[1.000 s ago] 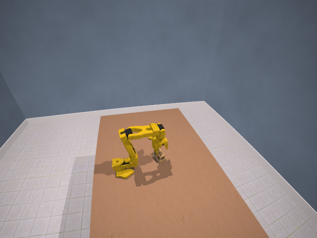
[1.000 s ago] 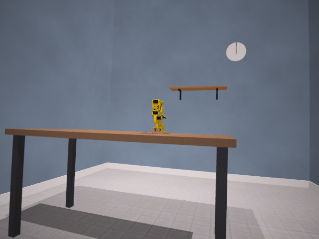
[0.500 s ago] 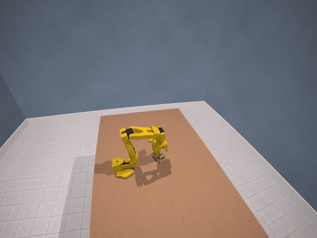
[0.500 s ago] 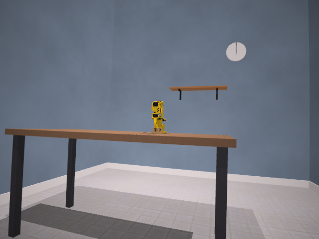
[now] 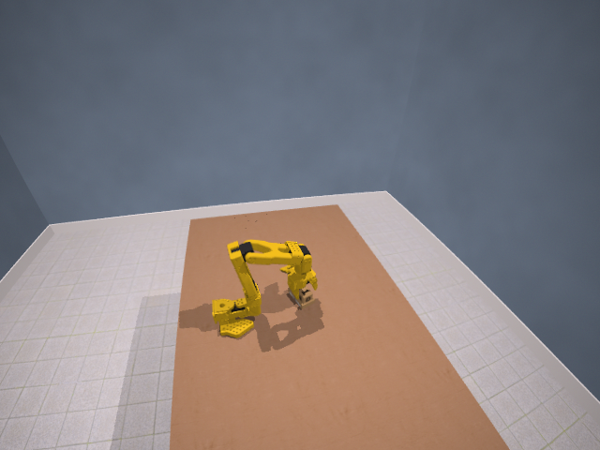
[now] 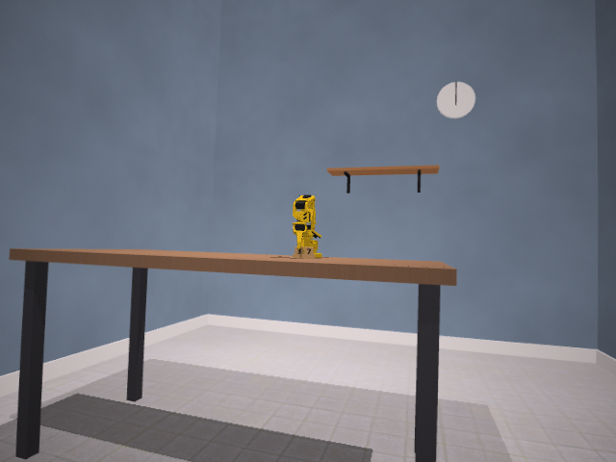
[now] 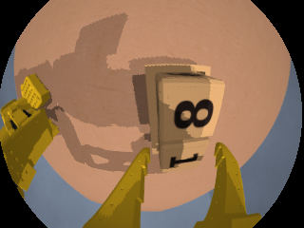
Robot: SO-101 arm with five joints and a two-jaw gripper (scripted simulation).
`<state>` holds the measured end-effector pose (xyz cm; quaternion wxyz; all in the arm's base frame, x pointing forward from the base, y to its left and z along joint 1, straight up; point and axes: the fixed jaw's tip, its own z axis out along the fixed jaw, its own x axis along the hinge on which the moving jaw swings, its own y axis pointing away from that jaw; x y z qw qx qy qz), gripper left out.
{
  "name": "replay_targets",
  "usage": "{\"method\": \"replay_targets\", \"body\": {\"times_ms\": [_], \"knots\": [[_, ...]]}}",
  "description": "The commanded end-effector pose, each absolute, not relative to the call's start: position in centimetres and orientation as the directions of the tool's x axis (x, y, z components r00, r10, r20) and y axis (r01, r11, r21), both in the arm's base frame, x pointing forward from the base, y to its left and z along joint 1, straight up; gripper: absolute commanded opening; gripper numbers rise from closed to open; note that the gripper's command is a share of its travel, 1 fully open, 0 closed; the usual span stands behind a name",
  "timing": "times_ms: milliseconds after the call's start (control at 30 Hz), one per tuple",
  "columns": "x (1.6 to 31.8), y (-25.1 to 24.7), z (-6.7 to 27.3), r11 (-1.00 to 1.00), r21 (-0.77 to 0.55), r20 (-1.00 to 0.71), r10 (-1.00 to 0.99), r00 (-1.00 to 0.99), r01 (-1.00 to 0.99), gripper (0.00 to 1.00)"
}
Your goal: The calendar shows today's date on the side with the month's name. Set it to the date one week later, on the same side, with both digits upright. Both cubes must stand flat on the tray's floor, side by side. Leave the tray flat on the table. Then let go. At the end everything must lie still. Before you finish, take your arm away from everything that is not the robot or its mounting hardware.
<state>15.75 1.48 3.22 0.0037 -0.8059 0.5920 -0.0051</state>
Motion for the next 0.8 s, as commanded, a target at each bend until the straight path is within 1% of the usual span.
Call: {"method": "replay_targets", "body": {"times_ms": [0, 400, 767], "knots": [[16.03, 1.42, 3.28, -0.284, -0.032, 0.006, -0.959, 0.284, -0.958, 0.35], [16.06, 1.43, 3.27, -0.284, -0.032, 0.006, -0.959, 0.284, -0.958, 0.34], [16.26, 1.49, 3.28, -0.284, -0.032, 0.006, -0.959, 0.284, -0.958, 0.31]]}}
